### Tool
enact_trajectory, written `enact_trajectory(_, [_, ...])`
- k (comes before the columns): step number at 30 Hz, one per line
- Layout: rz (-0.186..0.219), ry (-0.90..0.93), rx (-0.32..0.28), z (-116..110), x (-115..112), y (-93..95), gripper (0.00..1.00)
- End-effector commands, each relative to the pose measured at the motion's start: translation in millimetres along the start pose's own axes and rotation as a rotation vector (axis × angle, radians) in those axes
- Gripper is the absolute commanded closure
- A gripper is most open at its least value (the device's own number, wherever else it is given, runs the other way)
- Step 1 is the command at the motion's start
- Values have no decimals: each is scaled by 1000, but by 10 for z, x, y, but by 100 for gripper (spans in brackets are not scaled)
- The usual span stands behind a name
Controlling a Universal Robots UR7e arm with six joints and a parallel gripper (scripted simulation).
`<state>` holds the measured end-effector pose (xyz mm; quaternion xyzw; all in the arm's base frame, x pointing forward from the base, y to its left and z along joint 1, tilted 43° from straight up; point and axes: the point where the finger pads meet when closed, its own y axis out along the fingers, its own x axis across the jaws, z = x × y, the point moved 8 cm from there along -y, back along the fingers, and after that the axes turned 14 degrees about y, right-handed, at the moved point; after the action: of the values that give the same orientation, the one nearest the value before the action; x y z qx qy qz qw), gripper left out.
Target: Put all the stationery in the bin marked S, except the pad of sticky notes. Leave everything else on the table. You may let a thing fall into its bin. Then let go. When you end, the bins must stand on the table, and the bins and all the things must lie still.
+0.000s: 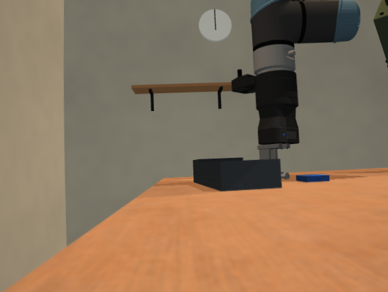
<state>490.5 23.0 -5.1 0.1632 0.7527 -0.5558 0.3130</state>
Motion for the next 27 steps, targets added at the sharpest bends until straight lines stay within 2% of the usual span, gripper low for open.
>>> enact_trajectory(1, [1, 0, 0, 1, -3, -3, 68])
enact_trajectory(23, [1, 0, 0, 1, -3, -3, 68])
enact_trajectory(27, [1, 0, 1, 0, -2, -135, 68])
